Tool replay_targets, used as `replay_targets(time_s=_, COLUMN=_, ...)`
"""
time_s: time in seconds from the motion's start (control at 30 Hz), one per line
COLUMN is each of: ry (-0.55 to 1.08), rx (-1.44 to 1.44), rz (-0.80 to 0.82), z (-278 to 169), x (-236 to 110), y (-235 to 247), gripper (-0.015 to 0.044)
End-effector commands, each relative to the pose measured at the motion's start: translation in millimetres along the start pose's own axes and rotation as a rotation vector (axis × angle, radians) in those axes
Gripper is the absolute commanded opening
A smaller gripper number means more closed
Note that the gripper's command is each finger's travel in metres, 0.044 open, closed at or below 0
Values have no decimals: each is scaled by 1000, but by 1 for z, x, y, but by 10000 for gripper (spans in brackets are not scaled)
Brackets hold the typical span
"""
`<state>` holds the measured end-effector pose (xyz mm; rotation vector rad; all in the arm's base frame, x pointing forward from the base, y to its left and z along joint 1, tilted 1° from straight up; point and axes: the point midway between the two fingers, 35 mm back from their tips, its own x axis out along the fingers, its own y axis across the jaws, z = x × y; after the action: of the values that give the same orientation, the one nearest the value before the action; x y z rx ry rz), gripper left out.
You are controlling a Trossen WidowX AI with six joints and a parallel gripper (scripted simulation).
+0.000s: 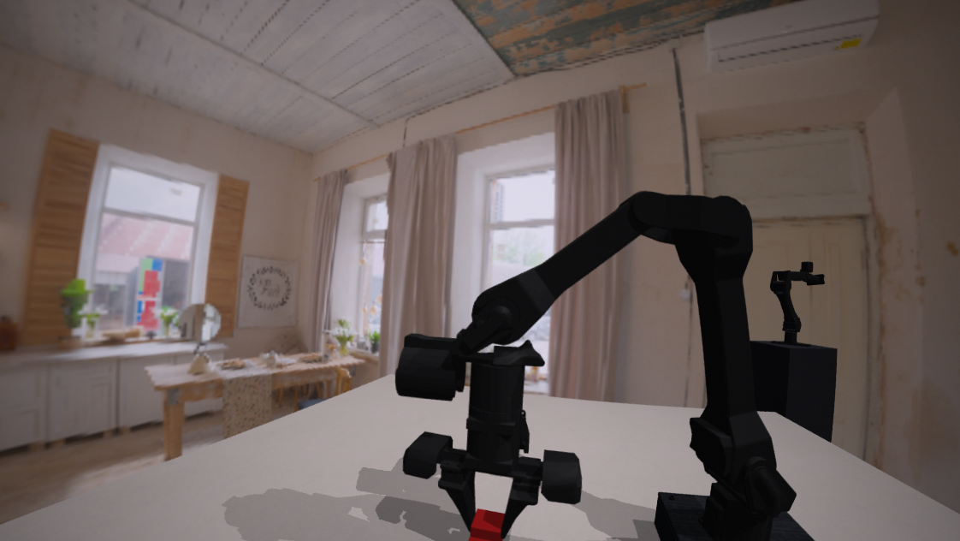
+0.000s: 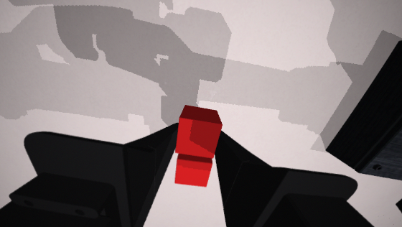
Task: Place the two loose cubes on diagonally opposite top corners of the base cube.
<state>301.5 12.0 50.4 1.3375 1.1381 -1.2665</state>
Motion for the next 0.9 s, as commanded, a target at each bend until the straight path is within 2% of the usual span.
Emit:
replay_targets(time_s=0.0, ry=1, rx=0, rz=1, z=0, x=1, y=0, gripper=105)
replay_targets(time_s=0.53, ry=1, rx=-3, rz=1, z=0, x=2, y=0, gripper=105)
replay_targets(time_s=0.67, ry=1, rx=-3, rz=1, z=0, x=2, y=0, gripper=205)
replay_targets(time_s=0.87, ry=1, rx=-2, rz=0, z=0, x=1, y=0, gripper=205)
